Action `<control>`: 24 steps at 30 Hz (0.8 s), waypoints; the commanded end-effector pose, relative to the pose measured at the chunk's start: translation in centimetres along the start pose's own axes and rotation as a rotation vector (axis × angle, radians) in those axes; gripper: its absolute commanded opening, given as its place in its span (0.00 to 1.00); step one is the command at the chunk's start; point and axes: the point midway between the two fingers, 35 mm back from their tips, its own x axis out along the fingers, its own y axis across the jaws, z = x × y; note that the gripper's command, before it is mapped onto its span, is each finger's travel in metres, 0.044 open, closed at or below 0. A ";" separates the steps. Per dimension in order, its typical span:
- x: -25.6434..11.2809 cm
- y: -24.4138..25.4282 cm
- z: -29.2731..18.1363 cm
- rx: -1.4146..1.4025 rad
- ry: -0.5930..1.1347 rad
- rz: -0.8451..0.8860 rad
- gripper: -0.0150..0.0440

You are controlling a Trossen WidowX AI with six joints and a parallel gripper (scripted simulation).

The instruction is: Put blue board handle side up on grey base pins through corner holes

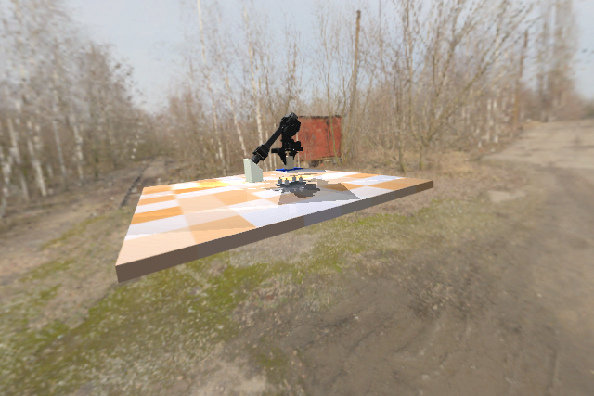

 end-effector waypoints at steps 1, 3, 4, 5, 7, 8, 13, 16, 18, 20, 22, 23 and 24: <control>0.2 0.1 0.1 0.000 -0.001 -0.001 0.25; 0.4 0.2 0.1 0.002 -0.001 -0.001 0.25; 0.5 0.3 0.1 0.004 -0.001 -0.001 0.25; 0.6 0.4 0.2 0.005 -0.001 -0.001 0.25; 0.9 0.5 0.2 0.007 -0.001 -0.001 0.25; 1.0 0.6 0.2 0.008 -0.001 -0.001 0.25; 1.6 0.8 0.2 0.011 -0.001 0.000 0.25; 1.9 0.8 0.2 0.012 -0.001 0.000 0.25; 2.2 0.7 0.2 0.012 -0.001 0.000 0.25; 2.4 0.7 0.2 0.011 -0.001 0.000 0.25; 2.6 0.7 0.2 0.011 -0.001 0.000 0.25; 2.7 0.7 0.2 0.011 -0.001 0.000 0.25; 2.8 0.7 0.2 0.011 -0.001 0.000 0.25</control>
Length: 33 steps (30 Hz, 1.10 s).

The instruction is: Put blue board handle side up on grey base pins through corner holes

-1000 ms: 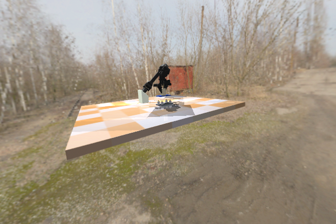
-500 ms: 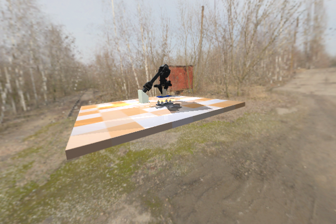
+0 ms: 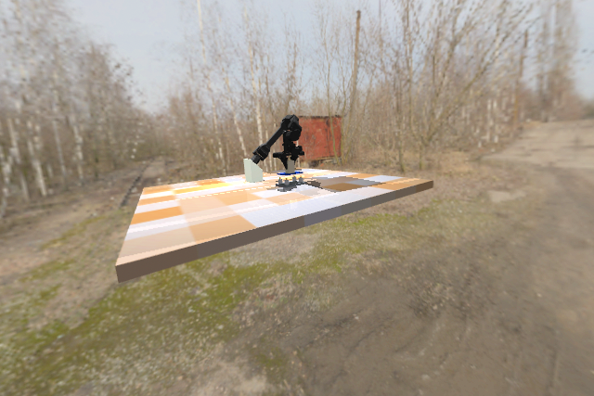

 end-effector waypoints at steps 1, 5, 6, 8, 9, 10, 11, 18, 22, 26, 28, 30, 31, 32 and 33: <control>0.5 0.0 0.0 0.003 -0.001 0.006 0.25; 0.9 0.1 0.0 0.002 -0.001 0.006 0.25; 0.8 0.0 0.0 0.001 -0.001 0.005 0.25; 0.6 0.0 0.0 0.000 0.000 0.002 0.25; 0.6 0.0 0.0 -0.001 0.000 0.000 0.25; 0.6 0.0 0.0 -0.001 0.000 0.000 0.25; 0.6 0.0 0.0 -0.001 0.000 0.000 0.25; 0.6 0.0 0.0 -0.001 0.000 0.000 0.25; 0.9 0.0 0.0 -0.002 0.000 0.000 0.25; 1.1 0.0 0.0 0.001 0.000 0.001 0.25; 1.3 0.0 0.0 0.002 0.000 0.001 0.25; 1.4 0.0 0.0 0.002 0.000 0.001 0.25; 1.4 0.0 0.0 0.002 0.000 0.001 0.25; 1.5 0.0 0.0 0.002 0.000 0.001 0.25; 1.5 0.0 0.0 0.002 0.000 0.001 0.25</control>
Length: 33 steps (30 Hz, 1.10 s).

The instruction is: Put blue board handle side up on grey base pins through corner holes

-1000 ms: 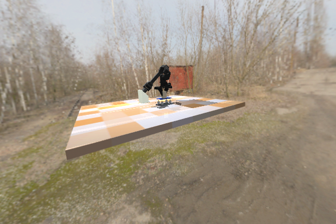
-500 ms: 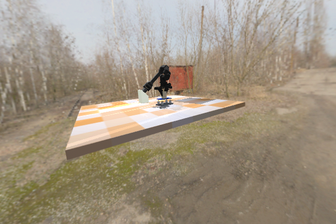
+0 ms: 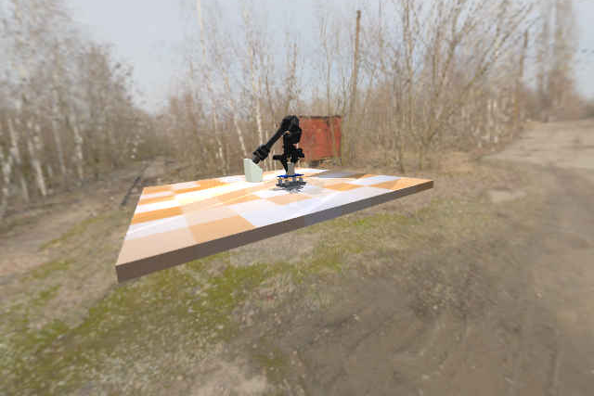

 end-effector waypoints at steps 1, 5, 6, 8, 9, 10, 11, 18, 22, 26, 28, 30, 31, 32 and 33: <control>0.3 0.0 0.0 0.003 -0.001 0.001 0.25; 0.5 0.0 0.0 0.003 -0.001 0.002 0.25; 0.3 0.0 0.0 0.000 0.000 0.000 0.30; 0.3 0.0 0.0 0.000 0.000 0.000 0.39; 0.3 0.0 0.0 0.000 0.000 0.000 0.43; 0.3 0.0 0.0 0.000 0.000 0.000 0.48; 0.3 0.0 0.0 0.000 0.000 0.000 0.52; 0.3 0.0 0.0 0.000 0.000 0.000 0.83; -0.1 0.0 0.0 0.000 0.000 -0.001 1.00; -2.3 -0.1 0.1 0.000 -0.001 -0.002 1.00; -3.3 -0.1 0.0 0.001 -0.001 -0.002 1.00; -3.7 -0.1 0.0 0.001 0.000 -0.002 1.00; -3.7 -0.1 0.0 0.001 0.000 -0.002 1.00; -3.9 -0.1 0.0 0.002 -0.001 -0.002 1.00; -4.7 -0.1 0.0 0.002 -0.001 -0.002 1.00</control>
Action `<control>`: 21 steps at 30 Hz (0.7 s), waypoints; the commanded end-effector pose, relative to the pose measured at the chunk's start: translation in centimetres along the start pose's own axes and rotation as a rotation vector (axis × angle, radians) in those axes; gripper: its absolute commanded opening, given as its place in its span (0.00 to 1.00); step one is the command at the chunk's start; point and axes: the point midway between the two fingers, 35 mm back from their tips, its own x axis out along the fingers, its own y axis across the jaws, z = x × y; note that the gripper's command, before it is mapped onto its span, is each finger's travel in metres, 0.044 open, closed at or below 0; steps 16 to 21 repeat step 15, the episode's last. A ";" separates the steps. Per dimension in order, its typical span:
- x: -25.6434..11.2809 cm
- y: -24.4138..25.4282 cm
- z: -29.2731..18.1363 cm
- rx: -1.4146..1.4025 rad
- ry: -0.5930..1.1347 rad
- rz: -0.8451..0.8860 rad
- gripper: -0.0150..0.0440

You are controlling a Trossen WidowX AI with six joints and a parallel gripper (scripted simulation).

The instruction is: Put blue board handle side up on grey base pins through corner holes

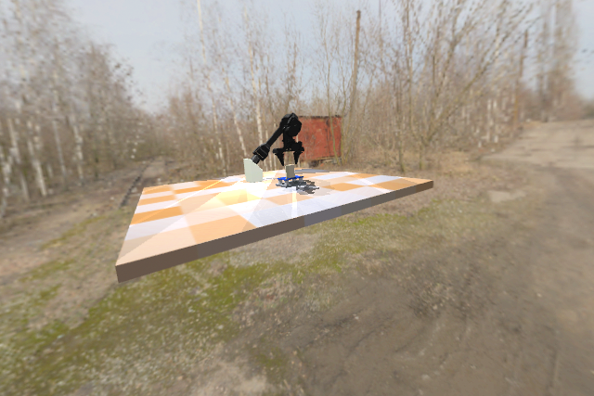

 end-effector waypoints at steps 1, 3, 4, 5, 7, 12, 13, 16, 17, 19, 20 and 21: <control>-2.3 0.0 -0.1 -0.001 0.003 -0.003 1.00; -4.2 0.1 -0.3 0.001 0.000 0.000 1.00; -4.4 0.1 -0.3 0.001 0.000 0.001 1.00; -4.4 0.1 -0.3 0.001 0.000 0.001 1.00; -4.4 0.1 -0.3 0.001 0.000 0.001 1.00; -4.4 0.1 -0.3 0.001 0.000 0.001 1.00; -4.4 0.1 -0.3 0.001 0.000 0.001 1.00; -4.4 0.1 -0.3 0.001 0.000 0.001 1.00; -4.4 0.1 -0.3 0.001 0.000 0.001 1.00; -4.4 0.1 -0.3 0.001 0.000 0.001 1.00; -4.4 0.1 -0.3 0.001 0.000 0.001 1.00; -4.4 0.1 -0.3 0.001 0.000 0.001 1.00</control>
